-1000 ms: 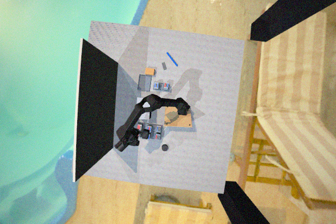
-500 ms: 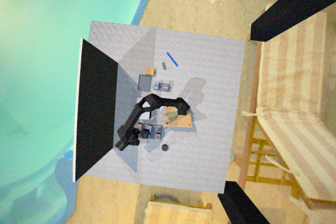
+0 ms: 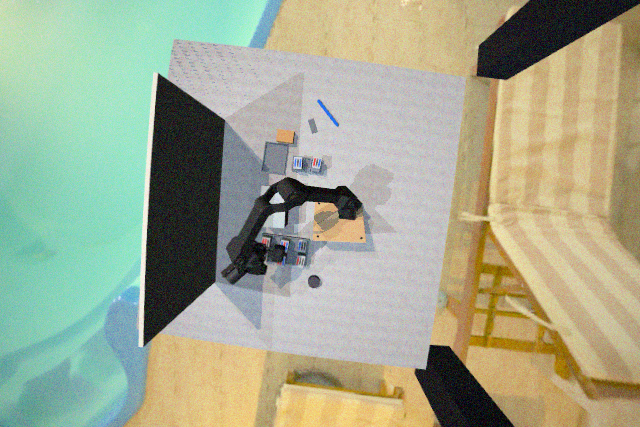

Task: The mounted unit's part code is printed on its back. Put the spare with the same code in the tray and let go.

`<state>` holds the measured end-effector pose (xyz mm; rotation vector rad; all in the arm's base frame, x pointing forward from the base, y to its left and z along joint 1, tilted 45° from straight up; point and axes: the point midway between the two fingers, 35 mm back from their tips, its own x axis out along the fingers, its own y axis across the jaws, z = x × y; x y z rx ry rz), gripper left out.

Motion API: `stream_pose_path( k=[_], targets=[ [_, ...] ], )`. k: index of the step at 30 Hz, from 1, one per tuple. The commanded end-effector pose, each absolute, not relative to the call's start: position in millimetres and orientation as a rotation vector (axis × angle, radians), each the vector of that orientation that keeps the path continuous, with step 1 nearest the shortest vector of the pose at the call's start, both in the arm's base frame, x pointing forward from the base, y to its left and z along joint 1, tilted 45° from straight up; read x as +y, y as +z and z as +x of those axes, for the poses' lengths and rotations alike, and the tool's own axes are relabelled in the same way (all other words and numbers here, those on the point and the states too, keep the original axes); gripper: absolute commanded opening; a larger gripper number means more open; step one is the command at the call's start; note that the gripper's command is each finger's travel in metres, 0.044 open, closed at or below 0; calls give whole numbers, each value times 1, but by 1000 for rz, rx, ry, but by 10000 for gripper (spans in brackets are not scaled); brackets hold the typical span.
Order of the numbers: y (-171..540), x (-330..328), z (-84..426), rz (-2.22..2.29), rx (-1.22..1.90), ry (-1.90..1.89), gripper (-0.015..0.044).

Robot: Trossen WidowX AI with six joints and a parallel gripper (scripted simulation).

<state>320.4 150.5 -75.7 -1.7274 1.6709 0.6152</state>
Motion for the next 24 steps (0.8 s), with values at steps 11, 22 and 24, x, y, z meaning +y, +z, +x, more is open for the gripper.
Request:
stream_pose_path(
  k=[11,22,24],
  targets=[
    [-92,132,321,-1737,1675,617,300],
    [-104,118,321,-1738,1676,615,300],
    [-105,116,321,-1738,1676,615,300]
  ],
)
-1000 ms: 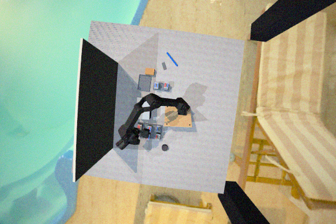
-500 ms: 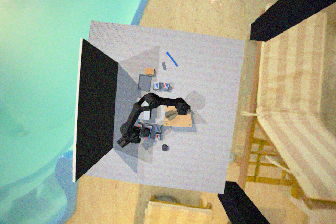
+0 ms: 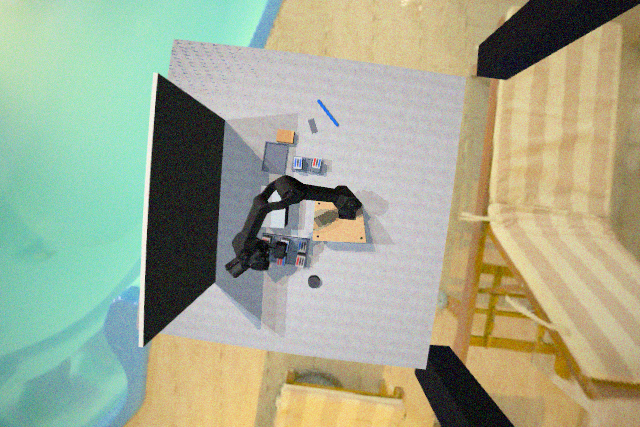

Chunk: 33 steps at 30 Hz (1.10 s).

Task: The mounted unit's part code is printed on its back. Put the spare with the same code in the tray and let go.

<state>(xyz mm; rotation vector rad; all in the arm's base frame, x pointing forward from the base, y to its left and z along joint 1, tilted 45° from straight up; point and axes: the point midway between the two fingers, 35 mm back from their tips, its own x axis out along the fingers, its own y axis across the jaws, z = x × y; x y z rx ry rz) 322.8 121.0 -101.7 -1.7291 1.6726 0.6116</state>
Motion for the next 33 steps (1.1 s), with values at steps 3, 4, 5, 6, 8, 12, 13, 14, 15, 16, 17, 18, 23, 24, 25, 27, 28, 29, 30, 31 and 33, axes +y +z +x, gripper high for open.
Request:
stream_pose_path(
  k=[3,4,5,6,8,12,13,14,15,16,17,18,23,24,25,27,28,29,30,31,33],
  targets=[
    [-105,116,321,-1738,1676,615,300],
    [-105,116,321,-1738,1676,615,300],
    [-105,116,321,-1738,1676,615,300],
    [-105,116,321,-1738,1676,615,300],
    [-105,116,321,-1738,1676,615,300],
    [-105,117,322,-1731,1676,612,221],
    [-105,117,322,-1731,1676,612,195],
    [-105,117,322,-1731,1676,612,169],
    [-105,117,322,-1731,1676,612,142],
    [-105,117,322,-1731,1676,612,136],
    [-105,117,322,-1731,1676,612,129],
    [-105,117,322,-1731,1676,612,123],
    [-105,117,322,-1731,1676,612,70],
    [-105,117,322,-1731,1676,612,43],
    [-105,117,322,-1731,1676,612,17],
    [-105,117,322,-1731,1676,612,0],
    [-105,117,322,-1731,1676,612,0],
    [-105,117,322,-1731,1676,612,0],
    [-105,117,322,-1731,1676,612,0],
    [-105,117,322,-1731,1676,612,0],
    [-105,117,322,-1731,1676,612,0]
  ],
)
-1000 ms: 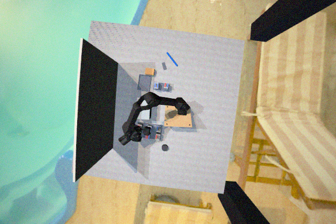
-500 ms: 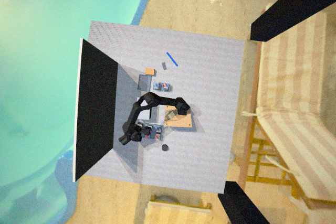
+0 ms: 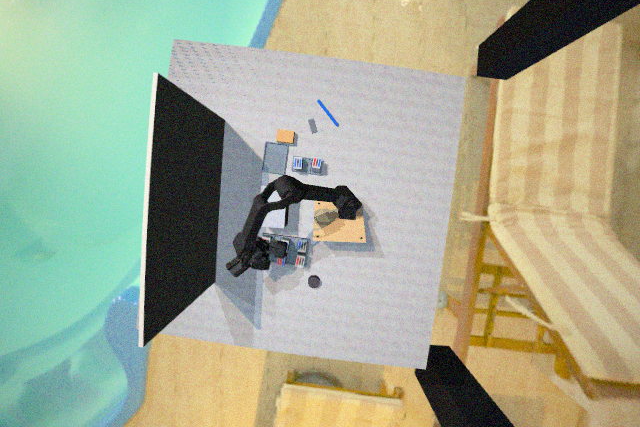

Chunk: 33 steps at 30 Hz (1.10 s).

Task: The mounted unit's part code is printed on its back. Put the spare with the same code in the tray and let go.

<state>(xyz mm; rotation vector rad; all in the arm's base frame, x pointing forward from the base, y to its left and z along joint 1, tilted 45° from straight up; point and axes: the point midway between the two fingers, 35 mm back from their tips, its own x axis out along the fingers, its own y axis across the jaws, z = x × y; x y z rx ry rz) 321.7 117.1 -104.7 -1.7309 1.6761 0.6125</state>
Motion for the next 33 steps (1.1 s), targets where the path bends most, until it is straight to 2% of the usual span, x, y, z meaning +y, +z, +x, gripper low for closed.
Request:
stream_pose_path(
  k=[1,13,22,33],
  targets=[
    [-104,118,322,-1731,1676,612,0],
    [-51,169,316,-1736,1675,619,0],
    [-49,173,314,-1746,1674,623,0],
    [-14,209,306,-1736,1675,622,0]
  ],
)
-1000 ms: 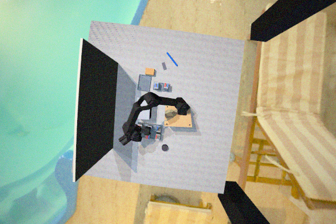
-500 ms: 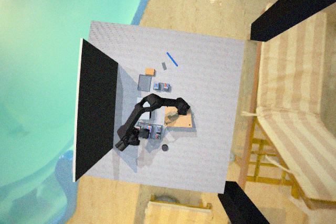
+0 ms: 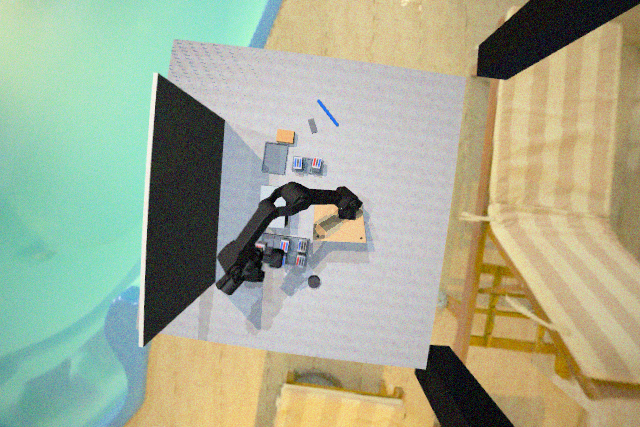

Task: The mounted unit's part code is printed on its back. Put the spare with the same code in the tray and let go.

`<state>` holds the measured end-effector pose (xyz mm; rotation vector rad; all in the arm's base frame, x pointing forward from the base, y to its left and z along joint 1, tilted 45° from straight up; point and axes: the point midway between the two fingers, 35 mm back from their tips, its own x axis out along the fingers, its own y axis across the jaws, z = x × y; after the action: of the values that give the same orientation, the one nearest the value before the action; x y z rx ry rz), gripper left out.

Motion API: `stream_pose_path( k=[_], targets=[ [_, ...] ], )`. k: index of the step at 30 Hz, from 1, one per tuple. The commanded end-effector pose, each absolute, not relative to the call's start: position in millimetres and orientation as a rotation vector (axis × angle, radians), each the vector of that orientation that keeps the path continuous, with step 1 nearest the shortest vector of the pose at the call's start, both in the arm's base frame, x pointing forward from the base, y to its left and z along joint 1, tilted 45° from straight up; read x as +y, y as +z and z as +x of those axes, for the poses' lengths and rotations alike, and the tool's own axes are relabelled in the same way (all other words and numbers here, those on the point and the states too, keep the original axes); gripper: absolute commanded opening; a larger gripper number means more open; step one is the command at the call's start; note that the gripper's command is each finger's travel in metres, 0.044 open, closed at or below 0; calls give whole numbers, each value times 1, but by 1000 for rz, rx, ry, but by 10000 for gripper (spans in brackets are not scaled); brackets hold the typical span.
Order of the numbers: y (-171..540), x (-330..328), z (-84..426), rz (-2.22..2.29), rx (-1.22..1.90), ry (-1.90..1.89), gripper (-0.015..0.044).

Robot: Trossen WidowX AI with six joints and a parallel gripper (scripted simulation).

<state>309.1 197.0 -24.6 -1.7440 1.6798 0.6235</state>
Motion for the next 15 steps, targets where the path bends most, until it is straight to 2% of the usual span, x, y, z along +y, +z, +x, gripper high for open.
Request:
stream_pose_path(
  k=[1,15],
  targets=[
    [-13,210,306,-1735,1676,621,0],
    [48,163,337,-1734,1651,648,0]
  ],
)
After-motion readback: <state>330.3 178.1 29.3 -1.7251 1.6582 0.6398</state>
